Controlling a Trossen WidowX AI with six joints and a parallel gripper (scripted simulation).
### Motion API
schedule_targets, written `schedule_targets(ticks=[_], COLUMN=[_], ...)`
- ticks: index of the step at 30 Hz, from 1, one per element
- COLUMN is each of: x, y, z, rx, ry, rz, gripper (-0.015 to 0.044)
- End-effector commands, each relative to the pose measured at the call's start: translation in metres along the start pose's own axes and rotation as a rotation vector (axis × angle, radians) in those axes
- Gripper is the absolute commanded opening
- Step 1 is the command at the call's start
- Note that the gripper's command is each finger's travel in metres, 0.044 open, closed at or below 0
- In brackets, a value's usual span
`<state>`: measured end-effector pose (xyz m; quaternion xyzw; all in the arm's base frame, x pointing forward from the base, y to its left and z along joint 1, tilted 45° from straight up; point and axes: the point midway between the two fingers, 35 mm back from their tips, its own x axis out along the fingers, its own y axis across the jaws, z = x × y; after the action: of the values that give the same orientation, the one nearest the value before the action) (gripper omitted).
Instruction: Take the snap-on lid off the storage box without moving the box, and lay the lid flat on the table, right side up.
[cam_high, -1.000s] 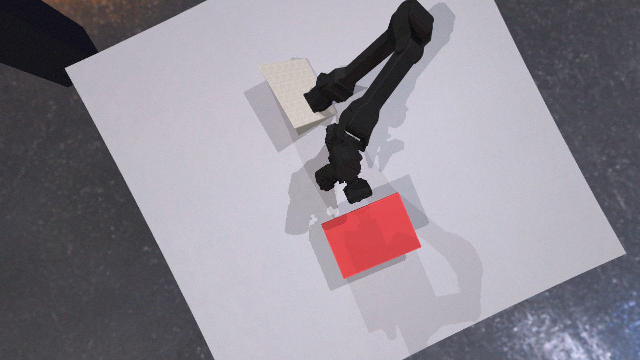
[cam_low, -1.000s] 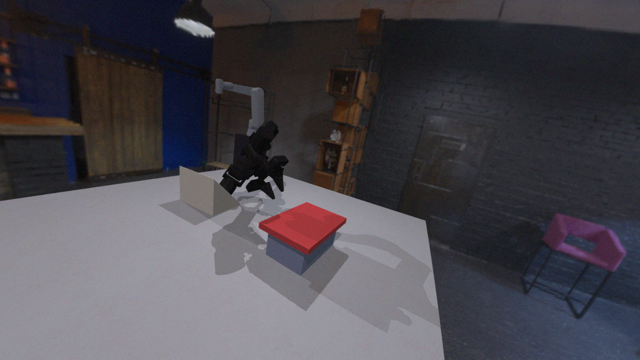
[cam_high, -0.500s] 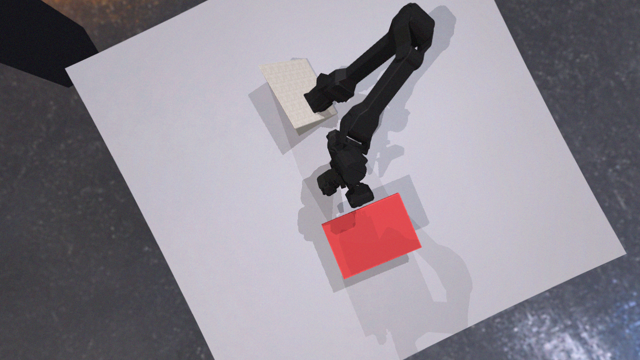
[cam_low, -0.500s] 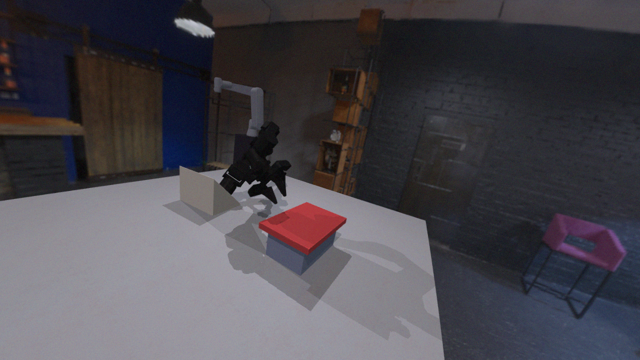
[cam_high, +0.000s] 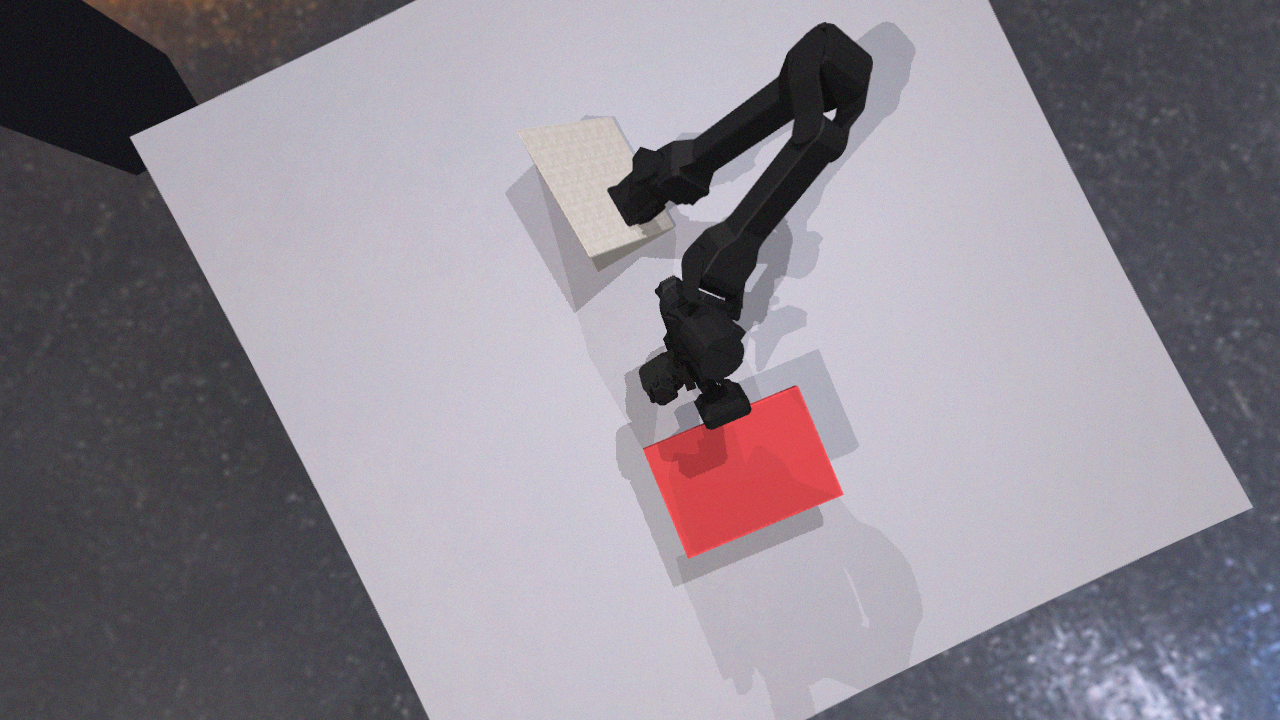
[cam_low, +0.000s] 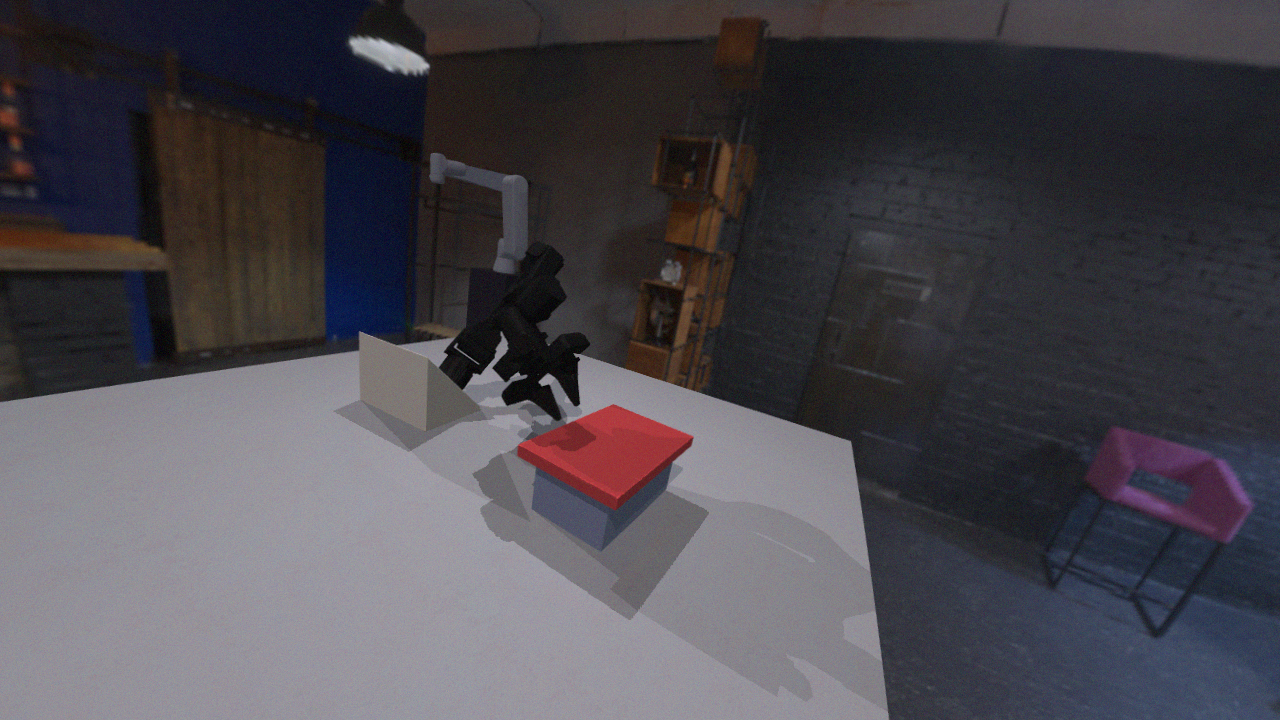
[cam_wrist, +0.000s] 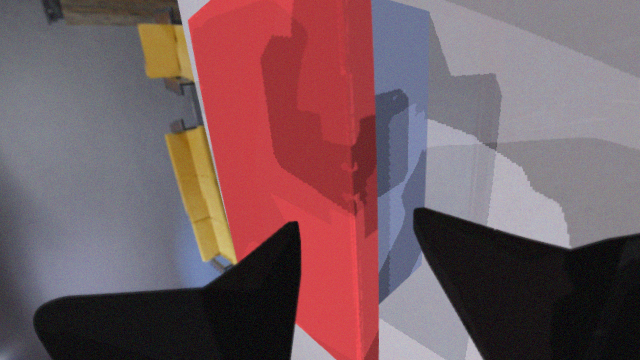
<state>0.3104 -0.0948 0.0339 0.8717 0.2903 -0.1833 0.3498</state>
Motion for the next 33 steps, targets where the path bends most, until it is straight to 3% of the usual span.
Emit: schedule_targets(ticks=[1, 18, 22, 31, 33], x=[0.007, 0.031, 0.031, 0.031, 0.031], y=[-0.002, -0.003, -0.003, -0.003, -0.003], z=[0.001, -0.002, -0.002, -0.002, -0.002], rx=[0.007, 0.011, 0.011, 0.011, 0.011], ry=[-0.005, 0.001, 0.001, 0.001, 0.001], rz=[-0.003, 0.004, 0.004, 0.004, 0.004], gripper=[0.0235, 0.0235, 0.0130, 0.0070, 0.0018])
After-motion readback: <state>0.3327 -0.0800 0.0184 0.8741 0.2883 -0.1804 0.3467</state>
